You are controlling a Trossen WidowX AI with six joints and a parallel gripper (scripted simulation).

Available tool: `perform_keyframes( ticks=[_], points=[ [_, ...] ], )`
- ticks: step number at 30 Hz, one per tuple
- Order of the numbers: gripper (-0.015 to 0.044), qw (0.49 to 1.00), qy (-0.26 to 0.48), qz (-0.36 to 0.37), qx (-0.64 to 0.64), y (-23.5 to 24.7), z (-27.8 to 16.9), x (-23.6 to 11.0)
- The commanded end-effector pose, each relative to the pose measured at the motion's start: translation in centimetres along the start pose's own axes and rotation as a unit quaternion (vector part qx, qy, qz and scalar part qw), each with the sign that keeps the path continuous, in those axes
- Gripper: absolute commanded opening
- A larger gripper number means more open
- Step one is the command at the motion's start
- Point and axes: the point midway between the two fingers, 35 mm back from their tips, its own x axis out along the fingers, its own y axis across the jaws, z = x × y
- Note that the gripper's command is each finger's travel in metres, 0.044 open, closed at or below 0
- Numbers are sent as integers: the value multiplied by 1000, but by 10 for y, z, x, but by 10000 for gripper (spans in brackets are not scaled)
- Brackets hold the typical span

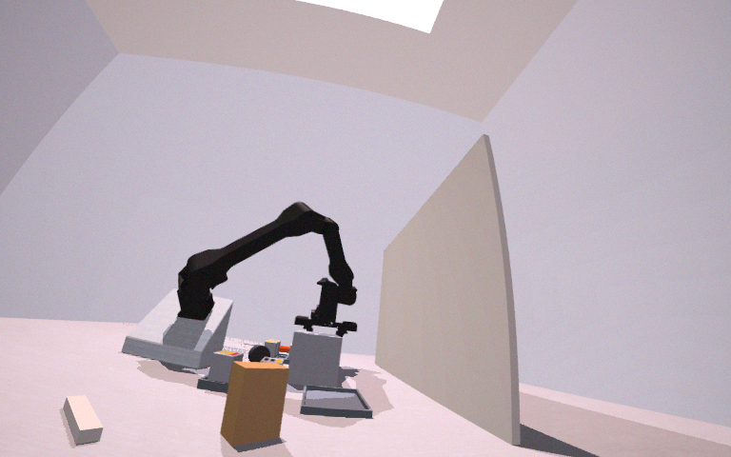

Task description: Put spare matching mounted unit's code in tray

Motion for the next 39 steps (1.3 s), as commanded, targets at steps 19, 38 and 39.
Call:
perform_keyframes(
  ticks=[19, 38, 39],
  points=[
    [300, 1000, 5, 3, -4, 5, -2, 23],
    [96, 1000, 3, 3, -1, 4, -1, 22],
    [70, 1000, 3, 3, -1, 4, -1, 22]
  ],
)
